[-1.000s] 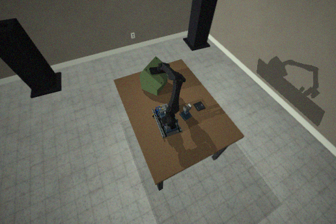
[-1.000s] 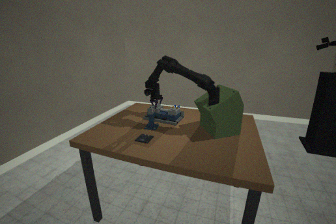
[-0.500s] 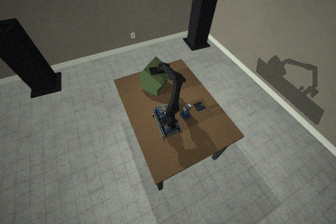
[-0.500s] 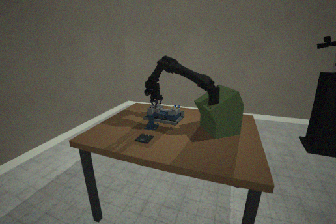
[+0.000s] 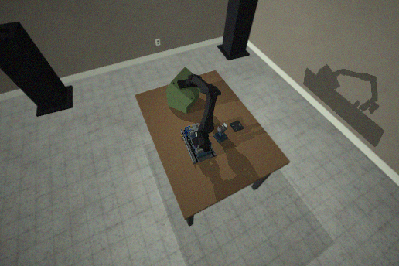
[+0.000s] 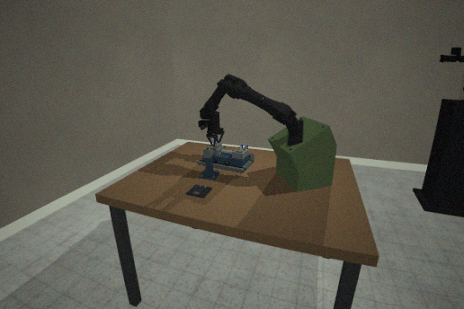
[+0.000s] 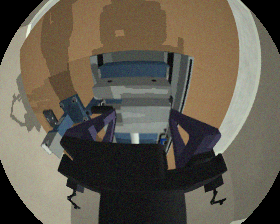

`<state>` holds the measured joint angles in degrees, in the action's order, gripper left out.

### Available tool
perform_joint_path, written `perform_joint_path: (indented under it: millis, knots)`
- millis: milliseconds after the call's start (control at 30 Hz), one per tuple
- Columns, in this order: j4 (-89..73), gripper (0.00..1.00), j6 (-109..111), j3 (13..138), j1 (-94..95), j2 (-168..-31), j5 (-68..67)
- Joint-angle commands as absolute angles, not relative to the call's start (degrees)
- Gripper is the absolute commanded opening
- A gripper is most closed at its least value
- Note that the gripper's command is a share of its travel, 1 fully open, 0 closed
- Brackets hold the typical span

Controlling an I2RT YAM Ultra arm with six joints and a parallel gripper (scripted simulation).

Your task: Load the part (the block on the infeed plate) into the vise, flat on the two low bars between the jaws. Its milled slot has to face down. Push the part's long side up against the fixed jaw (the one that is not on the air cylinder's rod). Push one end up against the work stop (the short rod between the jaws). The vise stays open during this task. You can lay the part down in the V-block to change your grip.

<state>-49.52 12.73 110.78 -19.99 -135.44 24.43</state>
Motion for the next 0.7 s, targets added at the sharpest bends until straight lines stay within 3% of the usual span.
perform_joint_path:
  millis: [0,667]
  knots:
    - [-51.8,0.74,13.6,113.6,-22.1,-132.4,25.0]
    - [-58.7,0.74,15.9,116.2,-24.2,-129.1,25.6]
